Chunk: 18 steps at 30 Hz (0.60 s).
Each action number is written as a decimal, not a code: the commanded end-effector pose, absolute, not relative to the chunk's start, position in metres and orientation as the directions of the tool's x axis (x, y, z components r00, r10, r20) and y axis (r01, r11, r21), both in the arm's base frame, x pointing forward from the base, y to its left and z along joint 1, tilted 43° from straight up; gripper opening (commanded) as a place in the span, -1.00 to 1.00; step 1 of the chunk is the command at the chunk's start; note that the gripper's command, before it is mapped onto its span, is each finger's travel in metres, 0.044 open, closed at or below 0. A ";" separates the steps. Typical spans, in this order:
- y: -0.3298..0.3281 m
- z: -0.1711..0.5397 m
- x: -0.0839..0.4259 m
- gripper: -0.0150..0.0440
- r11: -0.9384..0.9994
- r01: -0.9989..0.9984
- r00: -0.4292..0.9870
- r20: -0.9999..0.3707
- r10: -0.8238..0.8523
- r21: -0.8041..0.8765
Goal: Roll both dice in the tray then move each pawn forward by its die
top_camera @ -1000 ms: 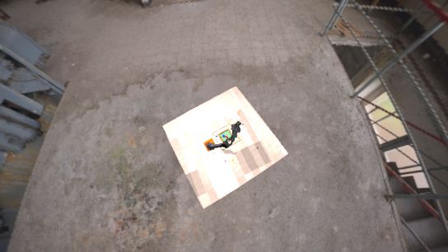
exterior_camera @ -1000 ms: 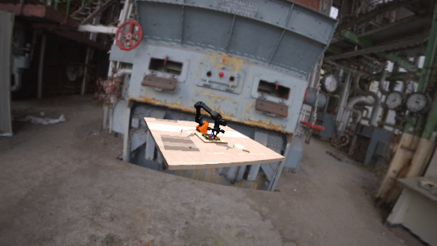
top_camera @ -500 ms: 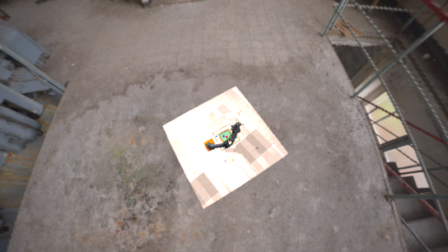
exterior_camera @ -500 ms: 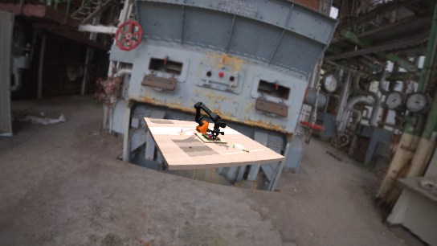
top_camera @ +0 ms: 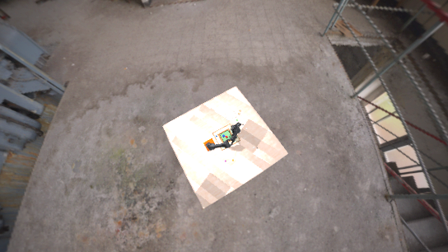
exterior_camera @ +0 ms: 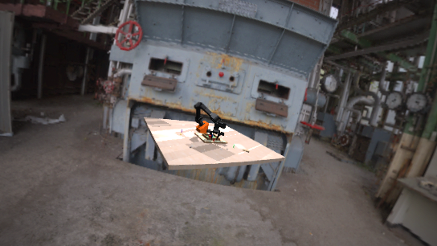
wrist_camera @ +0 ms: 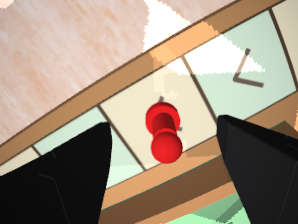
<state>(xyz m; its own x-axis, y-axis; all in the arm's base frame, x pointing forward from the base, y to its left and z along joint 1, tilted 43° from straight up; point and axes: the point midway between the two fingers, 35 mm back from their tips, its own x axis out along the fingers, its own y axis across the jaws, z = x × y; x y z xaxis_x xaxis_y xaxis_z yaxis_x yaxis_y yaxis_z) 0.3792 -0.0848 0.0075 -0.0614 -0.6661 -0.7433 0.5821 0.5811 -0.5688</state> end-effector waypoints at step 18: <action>-0.019 0.024 0.355 0.64 0.638 0.493 -0.060 -0.755 -0.653 -0.591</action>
